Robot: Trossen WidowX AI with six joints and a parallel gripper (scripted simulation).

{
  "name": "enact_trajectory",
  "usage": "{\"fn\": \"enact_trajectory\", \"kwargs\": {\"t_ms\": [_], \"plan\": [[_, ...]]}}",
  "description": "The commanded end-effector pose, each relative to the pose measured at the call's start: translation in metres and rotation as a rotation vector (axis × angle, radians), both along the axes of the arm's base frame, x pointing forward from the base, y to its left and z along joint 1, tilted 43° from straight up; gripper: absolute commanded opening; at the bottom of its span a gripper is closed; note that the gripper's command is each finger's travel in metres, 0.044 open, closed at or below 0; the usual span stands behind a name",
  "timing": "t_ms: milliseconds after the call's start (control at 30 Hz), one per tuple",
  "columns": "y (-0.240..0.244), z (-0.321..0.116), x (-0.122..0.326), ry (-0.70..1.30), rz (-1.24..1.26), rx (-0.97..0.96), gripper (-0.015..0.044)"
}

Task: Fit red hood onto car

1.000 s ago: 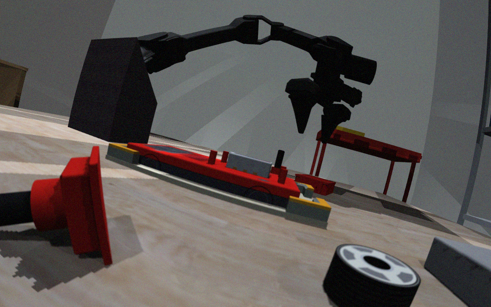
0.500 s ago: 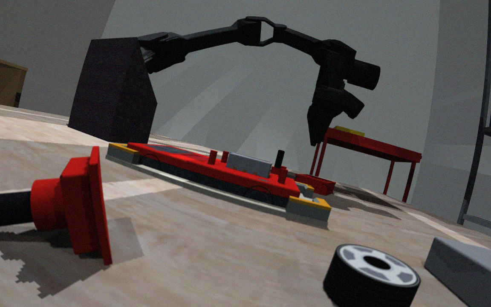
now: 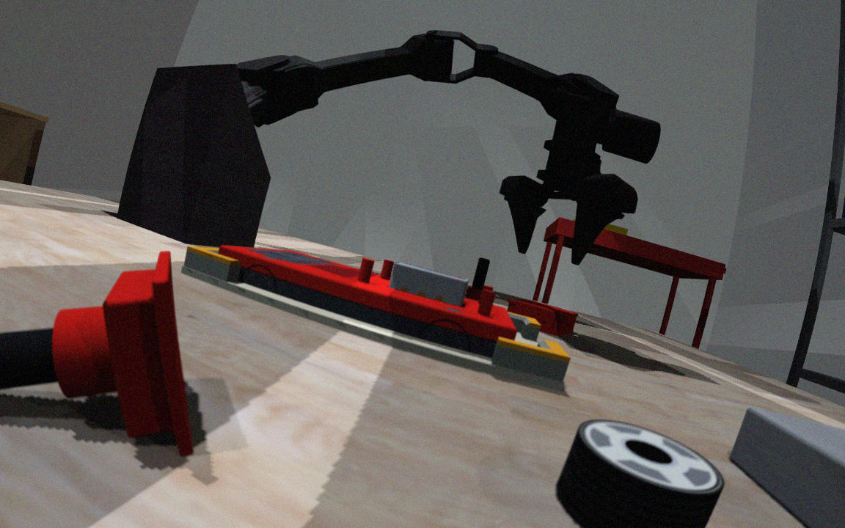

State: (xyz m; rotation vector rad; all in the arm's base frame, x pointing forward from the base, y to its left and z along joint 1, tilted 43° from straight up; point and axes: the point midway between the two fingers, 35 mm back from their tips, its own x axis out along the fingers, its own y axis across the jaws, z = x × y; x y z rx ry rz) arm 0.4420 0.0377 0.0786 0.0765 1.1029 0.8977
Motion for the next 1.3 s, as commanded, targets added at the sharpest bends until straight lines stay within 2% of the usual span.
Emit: {"fn": "enact_trajectory", "kwargs": {"t_ms": [0, 1267], "plan": [[0.001, 0.001, 0.014, -0.346, 0.350, -0.076, 0.0440], [0.013, -0.012, 0.018, -0.347, 0.350, -0.076, 0.0440]]}}
